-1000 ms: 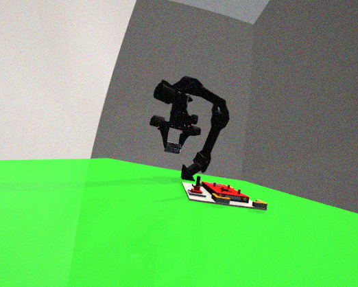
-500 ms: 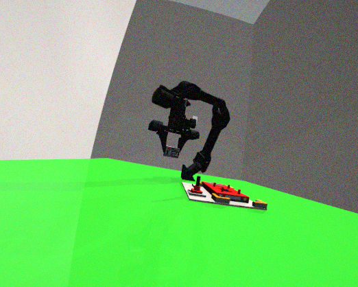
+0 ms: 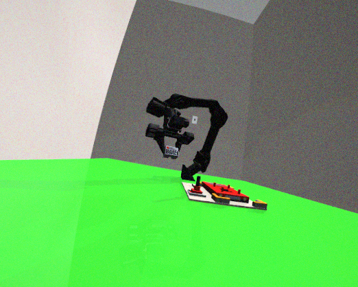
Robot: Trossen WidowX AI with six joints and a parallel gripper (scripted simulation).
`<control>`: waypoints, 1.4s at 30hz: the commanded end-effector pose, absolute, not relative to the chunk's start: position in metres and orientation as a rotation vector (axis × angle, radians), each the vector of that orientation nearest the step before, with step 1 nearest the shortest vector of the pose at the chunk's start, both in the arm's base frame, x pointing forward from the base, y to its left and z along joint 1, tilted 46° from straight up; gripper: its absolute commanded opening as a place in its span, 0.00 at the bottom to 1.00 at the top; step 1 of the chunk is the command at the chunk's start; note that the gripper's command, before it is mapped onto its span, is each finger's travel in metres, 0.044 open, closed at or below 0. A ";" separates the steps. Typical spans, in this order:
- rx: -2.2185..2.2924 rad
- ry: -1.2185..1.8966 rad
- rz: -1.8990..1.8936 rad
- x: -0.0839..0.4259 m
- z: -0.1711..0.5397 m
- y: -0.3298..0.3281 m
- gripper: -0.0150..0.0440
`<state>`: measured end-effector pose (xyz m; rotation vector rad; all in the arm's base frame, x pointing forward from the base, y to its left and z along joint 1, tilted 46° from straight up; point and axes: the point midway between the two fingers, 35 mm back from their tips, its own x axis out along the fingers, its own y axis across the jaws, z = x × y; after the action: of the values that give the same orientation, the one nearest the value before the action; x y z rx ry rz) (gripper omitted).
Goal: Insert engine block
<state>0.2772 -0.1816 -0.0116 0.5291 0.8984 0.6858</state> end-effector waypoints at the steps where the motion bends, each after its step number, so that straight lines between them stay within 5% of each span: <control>1: 0.560 0.748 0.630 0.273 -0.011 -0.183 0.25; 42: 0.625 0.503 0.543 0.266 -0.052 -0.144 0.25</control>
<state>0.2660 -0.1496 -0.0474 0.6182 0.5079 0.5432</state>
